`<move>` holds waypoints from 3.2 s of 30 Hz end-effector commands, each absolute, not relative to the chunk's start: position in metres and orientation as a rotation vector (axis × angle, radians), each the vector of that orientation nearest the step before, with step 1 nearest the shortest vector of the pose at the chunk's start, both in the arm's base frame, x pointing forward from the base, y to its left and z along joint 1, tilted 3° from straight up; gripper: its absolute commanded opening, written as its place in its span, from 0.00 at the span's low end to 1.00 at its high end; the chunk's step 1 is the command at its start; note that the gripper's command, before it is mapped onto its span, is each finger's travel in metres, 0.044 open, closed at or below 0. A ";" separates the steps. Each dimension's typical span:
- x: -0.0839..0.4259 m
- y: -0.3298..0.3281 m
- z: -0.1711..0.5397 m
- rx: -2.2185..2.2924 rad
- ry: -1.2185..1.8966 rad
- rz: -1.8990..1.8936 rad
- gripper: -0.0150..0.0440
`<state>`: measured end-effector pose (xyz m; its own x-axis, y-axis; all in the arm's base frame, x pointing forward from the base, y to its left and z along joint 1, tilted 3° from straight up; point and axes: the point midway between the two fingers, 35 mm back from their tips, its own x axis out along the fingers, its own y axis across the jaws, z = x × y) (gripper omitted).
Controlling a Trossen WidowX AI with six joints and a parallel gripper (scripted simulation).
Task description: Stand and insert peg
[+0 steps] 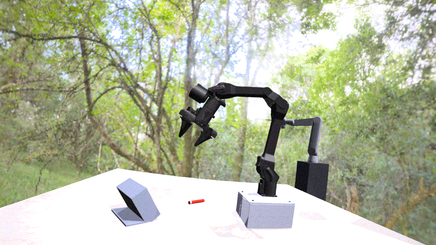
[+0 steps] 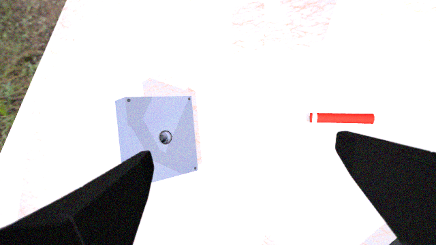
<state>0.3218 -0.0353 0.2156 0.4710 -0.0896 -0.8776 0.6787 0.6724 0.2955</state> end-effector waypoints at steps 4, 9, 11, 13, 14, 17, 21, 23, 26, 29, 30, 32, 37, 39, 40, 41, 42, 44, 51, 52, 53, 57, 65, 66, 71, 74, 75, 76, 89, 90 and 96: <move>0.325 -0.044 0.191 0.853 0.992 -0.683 1.00; 0.326 -0.049 0.173 0.977 0.985 -0.816 1.00; 0.326 -0.052 0.166 1.024 0.979 -0.871 1.00; 0.326 -0.054 0.159 1.071 0.971 -0.927 1.00; 0.326 -0.055 0.156 1.094 0.966 -0.955 1.00; 0.325 -0.058 0.145 1.159 0.953 -1.039 1.00; 0.324 -0.062 0.130 1.240 0.930 -1.154 1.00; 0.323 -0.064 0.122 1.279 0.915 -1.212 1.00; 0.321 -0.067 0.111 1.335 0.888 -1.301 1.00; 0.319 -0.070 0.101 1.391 0.852 -1.393 1.00; 0.318 -0.071 0.097 1.409 0.839 -1.423 1.00; 0.317 -0.073 0.090 1.443 0.810 -1.485 1.00; 0.312 -0.077 0.073 1.522 0.728 -1.640 1.00; 0.309 -0.079 0.067 1.551 0.690 -1.702 1.00; 0.308 -0.079 0.063 1.564 0.670 -1.733 1.00; 0.307 -0.080 0.060 1.577 0.650 -1.764 1.00; 0.306 -0.081 0.057 1.590 0.628 -1.795 1.00; 0.303 -0.083 0.050 1.614 0.583 -1.856 1.00; 0.298 -0.085 0.039 1.650 0.498 -1.961 1.00; 0.298 -0.085 0.039 1.650 0.498 -1.961 1.00; 0.298 -0.085 0.038 1.650 0.498 -1.961 1.00; 0.299 -0.086 0.032 1.650 0.498 -1.961 1.00; 0.300 -0.087 0.019 1.650 0.498 -1.961 1.00; 0.300 -0.087 0.017 1.650 0.498 -1.961 1.00; 0.301 -0.087 0.009 1.650 0.498 -1.961 1.00; 0.301 -0.088 0.004 1.650 0.498 -1.961 1.00; 0.301 -0.088 0.002 1.650 0.498 -1.961 1.00; 0.301 -0.088 0.001 1.650 0.498 -1.961 1.00; 0.300 -0.089 -0.021 1.650 0.498 -1.962 1.00; 0.300 -0.089 -0.022 1.650 0.498 -1.962 1.00; 0.300 -0.089 -0.032 1.650 0.498 -1.962 1.00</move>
